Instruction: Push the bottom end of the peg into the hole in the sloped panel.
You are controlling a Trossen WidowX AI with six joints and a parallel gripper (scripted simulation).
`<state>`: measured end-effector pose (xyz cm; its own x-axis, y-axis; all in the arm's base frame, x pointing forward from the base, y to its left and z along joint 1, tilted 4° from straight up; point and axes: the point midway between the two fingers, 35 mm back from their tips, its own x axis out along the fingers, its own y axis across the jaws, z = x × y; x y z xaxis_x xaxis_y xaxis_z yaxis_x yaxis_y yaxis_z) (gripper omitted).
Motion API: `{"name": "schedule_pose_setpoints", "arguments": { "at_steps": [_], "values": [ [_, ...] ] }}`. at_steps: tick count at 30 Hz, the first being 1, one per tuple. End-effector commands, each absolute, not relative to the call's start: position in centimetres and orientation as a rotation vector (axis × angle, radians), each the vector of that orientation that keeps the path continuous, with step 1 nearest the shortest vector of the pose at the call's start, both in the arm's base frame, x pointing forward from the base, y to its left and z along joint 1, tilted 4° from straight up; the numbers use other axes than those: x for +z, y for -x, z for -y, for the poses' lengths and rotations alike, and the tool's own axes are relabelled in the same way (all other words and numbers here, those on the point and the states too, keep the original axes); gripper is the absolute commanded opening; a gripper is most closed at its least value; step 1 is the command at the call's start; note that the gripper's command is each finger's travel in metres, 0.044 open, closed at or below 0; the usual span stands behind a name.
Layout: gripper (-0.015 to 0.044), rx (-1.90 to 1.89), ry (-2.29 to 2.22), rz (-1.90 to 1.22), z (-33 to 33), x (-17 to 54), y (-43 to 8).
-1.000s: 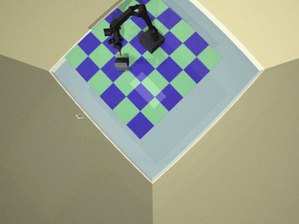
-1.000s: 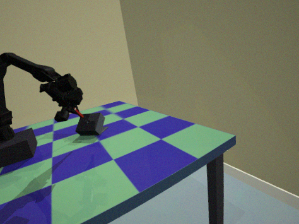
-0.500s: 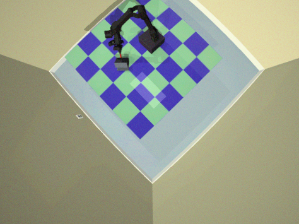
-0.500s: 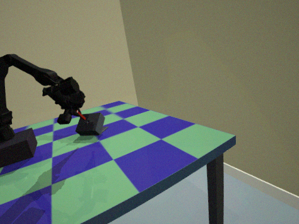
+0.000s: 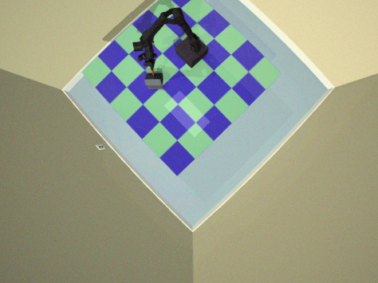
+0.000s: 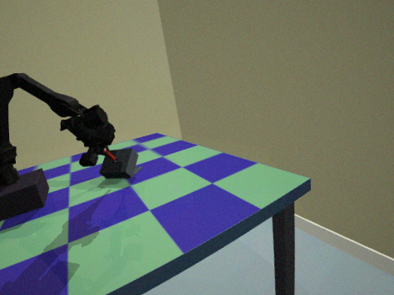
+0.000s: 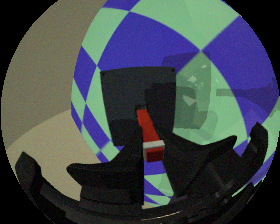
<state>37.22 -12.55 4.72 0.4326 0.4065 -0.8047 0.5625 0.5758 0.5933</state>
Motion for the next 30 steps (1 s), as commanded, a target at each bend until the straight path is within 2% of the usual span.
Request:
{"name": "schedule_pose_setpoints", "arguments": {
  "at_steps": [1, 30],
  "values": [
    [0.0, -0.123, -1.015, -1.174, 12.53, 4.63, -37.25],
    [0.0, -0.122, -1.014, -1.173, 12.2, 3.88, -37.64]
  ]
}}
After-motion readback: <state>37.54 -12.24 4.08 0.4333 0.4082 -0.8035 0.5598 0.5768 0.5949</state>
